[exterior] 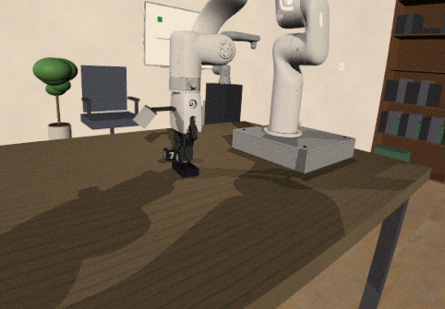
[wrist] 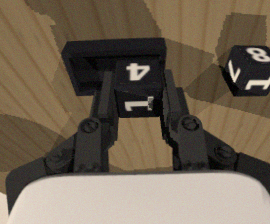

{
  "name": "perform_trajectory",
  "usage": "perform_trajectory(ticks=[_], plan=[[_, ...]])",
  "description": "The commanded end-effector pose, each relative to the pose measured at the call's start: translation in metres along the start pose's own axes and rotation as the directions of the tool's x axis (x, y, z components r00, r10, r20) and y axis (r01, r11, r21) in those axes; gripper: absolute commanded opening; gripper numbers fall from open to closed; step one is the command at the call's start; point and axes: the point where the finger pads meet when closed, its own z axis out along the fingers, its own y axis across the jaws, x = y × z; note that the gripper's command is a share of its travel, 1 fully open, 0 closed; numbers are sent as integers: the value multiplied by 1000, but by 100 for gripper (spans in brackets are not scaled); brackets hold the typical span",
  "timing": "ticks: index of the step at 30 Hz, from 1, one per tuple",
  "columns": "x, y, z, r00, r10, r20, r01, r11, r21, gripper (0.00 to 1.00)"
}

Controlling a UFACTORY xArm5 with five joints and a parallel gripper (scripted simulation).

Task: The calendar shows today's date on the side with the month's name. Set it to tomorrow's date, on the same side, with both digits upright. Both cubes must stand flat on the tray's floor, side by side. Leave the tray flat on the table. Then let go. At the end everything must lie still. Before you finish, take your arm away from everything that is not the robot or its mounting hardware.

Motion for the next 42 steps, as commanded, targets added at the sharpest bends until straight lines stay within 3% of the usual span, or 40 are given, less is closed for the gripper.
perform_trajectory(ticks=[1,42], plan=[[1,0,1,1000,0,-3,0,1000,0,27],[1,0,7,1000,0,-3,0,1000,0,27]])
